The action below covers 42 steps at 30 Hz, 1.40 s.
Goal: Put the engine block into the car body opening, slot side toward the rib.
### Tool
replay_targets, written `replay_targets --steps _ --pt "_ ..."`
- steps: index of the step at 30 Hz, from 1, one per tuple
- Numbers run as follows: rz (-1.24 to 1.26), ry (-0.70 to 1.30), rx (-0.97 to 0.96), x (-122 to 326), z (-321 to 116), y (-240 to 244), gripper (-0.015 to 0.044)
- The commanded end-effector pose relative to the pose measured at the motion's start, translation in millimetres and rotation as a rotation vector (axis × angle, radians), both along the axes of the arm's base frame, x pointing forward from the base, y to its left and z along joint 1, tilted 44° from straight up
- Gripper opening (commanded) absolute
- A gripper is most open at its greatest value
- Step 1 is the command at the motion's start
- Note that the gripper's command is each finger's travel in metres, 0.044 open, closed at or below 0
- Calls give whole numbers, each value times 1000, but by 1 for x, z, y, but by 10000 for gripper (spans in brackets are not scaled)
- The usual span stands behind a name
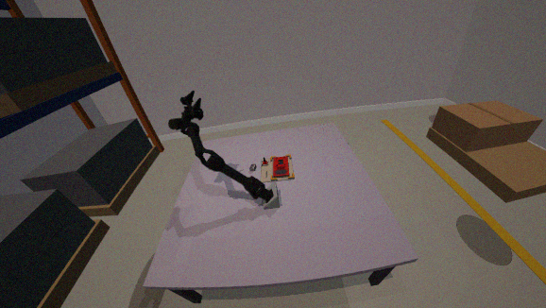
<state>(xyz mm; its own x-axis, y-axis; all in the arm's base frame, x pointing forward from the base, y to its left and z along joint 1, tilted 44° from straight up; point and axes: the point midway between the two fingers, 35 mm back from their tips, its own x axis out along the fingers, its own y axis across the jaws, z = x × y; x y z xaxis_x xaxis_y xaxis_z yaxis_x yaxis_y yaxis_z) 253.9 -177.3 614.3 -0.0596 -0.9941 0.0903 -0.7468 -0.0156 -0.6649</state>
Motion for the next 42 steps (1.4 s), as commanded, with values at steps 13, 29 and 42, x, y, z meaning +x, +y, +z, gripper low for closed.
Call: replay_targets --steps 13,29,42 --pt "27 352 -90 33 -2 -6 440" --pt "80 885 -229 89 -21 -13 440" --pt "140 1313 -353 135 -52 -17 440"
